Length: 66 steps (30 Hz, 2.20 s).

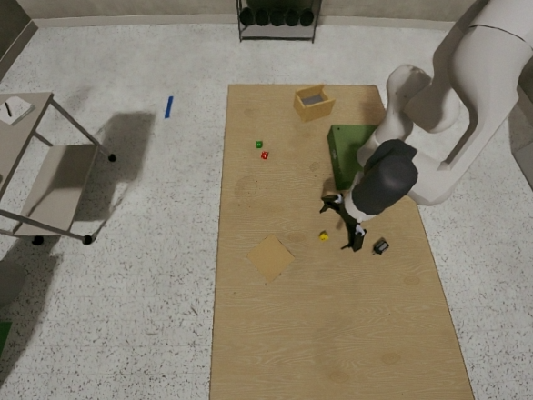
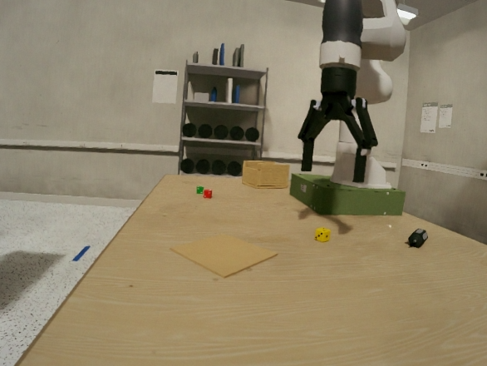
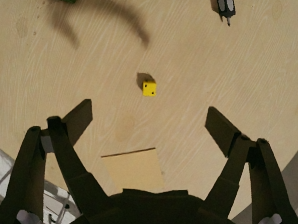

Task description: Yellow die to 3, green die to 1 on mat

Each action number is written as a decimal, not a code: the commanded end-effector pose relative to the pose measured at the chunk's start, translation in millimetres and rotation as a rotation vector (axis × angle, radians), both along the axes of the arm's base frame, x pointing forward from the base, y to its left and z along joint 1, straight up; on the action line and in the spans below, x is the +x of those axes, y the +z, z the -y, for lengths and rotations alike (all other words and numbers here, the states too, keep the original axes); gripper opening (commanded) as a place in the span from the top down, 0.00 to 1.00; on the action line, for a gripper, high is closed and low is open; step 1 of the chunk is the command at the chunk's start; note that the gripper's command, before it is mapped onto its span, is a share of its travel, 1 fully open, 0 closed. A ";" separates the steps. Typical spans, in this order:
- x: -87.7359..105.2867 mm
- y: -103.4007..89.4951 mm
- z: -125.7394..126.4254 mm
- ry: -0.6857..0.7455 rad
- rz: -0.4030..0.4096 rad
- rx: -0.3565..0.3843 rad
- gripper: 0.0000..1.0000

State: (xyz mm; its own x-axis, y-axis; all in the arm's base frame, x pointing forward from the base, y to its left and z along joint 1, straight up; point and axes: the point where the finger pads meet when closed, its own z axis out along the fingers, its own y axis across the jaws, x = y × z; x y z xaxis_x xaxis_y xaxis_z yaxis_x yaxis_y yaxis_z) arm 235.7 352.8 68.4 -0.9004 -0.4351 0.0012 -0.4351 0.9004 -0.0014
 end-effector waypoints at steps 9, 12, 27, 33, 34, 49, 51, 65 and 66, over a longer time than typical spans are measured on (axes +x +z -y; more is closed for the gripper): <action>-0.2 0.0 -1.1 0.029 -0.002 0.005 0.00; -0.2 0.0 -1.1 0.029 -0.002 0.005 0.00; 1.0 -7.1 -0.3 0.024 0.000 0.002 0.00; 1.7 -34.0 -0.6 0.029 -0.002 0.006 0.00; 1.7 -34.0 -0.6 0.029 -0.002 0.006 0.00; 1.7 -34.0 -0.6 0.029 -0.002 0.006 0.68; 1.7 -34.0 -0.6 0.029 -0.002 0.006 0.68; 1.7 -34.0 -0.6 0.029 -0.002 0.006 0.68; 1.7 -34.0 -0.6 0.029 -0.002 0.006 0.68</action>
State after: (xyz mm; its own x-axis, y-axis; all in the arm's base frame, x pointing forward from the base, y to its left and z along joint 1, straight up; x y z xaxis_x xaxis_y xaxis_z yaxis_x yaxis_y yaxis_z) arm 235.3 353.4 34.4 -0.8833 -0.4688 0.0034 -0.4688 0.8833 0.0043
